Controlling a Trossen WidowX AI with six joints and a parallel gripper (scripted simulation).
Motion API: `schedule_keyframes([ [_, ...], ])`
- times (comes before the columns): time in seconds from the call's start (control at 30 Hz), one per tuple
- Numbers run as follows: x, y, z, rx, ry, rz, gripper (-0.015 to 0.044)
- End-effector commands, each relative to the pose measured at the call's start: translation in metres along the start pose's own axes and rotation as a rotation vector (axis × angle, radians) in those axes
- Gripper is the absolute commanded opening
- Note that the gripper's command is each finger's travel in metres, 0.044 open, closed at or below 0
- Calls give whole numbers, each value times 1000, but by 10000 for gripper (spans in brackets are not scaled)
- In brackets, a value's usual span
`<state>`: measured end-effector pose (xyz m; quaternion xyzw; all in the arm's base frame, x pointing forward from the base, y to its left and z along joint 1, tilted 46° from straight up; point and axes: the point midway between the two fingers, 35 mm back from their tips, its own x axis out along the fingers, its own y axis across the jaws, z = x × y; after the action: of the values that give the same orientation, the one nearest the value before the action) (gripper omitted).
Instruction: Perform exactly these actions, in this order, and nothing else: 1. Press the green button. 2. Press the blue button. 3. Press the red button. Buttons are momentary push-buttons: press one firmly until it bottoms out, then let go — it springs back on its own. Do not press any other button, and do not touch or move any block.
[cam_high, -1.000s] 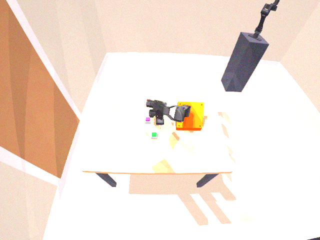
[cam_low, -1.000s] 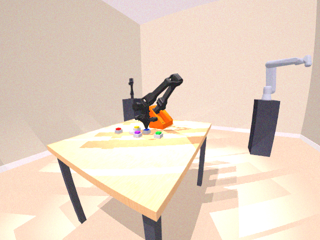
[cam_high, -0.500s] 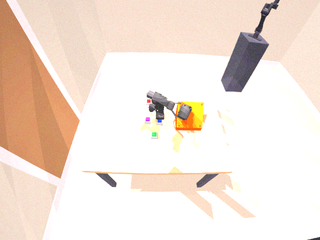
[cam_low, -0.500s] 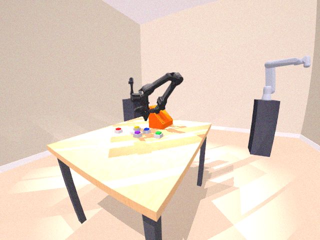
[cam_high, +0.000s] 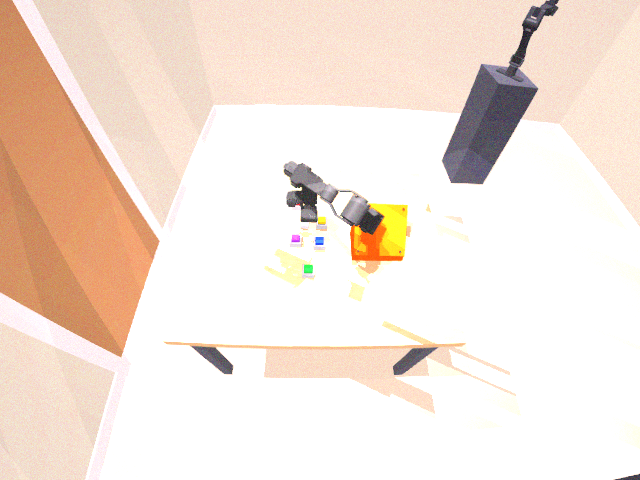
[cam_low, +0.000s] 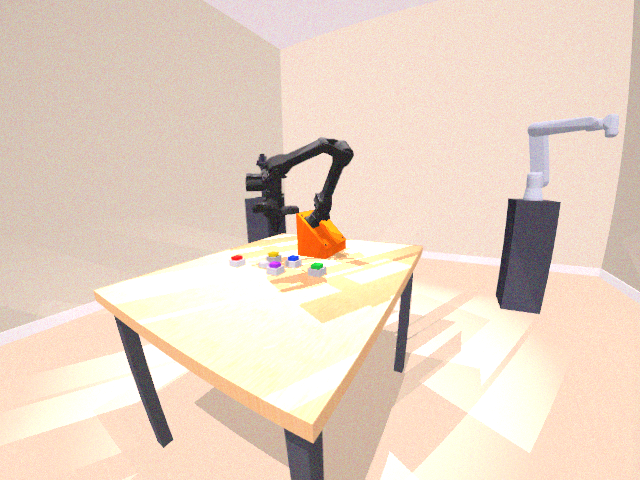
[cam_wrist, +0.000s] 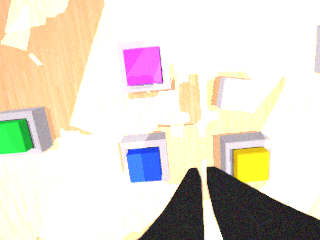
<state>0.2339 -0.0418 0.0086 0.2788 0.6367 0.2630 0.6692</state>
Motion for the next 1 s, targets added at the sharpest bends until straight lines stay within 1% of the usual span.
schedule_keyframes([
  [0.0,-2,-46,24,3,11,3,20],
  [0.2,3,-117,49,1,10,1,20],
  [0.3,11,-155,54,-1,9,1,20],
  [0.37,15,-171,55,-1,9,1,20],
  [0.6,16,-173,55,-1,9,2,20],
  [0.67,30,-174,56,-2,9,1,20],
  [0.73,65,-173,56,-2,9,3,20],
  [0.77,75,-173,55,-2,9,4,20],
  [0.97,78,-172,55,-2,9,4,20],
])
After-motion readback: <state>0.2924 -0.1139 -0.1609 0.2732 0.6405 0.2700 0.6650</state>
